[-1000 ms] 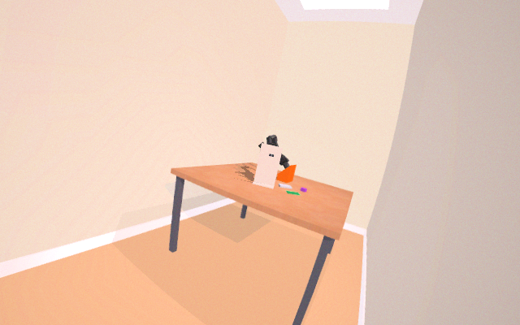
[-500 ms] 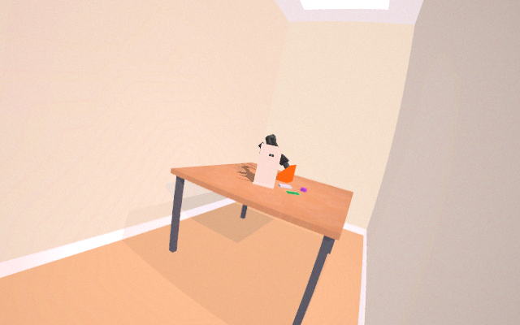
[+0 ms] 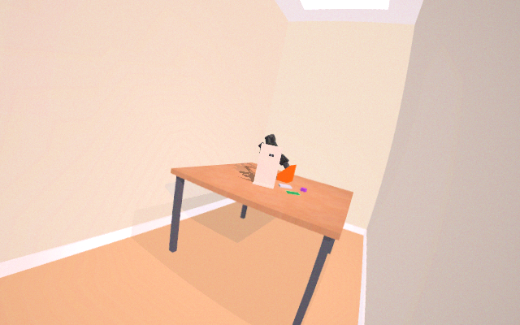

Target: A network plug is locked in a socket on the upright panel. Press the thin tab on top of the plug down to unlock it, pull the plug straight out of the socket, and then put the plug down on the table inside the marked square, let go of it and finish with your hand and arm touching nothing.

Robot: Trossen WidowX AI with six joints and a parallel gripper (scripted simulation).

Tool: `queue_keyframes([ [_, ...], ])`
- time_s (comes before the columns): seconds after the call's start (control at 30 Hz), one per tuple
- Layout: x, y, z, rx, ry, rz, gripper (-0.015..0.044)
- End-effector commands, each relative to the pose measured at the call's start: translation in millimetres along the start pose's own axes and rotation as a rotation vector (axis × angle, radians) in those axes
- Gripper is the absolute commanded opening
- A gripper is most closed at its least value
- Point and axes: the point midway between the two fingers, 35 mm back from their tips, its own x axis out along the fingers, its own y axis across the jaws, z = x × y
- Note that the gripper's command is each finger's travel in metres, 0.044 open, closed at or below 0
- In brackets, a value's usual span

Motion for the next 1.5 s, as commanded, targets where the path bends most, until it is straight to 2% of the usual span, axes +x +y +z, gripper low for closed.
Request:
queue_keyframes([
  [0.0, 0.3, -0.2, 0.9, 0.005, -0.004, -0.003, 0.0089],
  [0.47, 0.3, -0.2, 0.9, 0.005, -0.004, -0.003, 0.0000],
  [1.47, -12.2, -0.2, -2.7, 0.005, -0.004, -0.003, 0.0000],
])
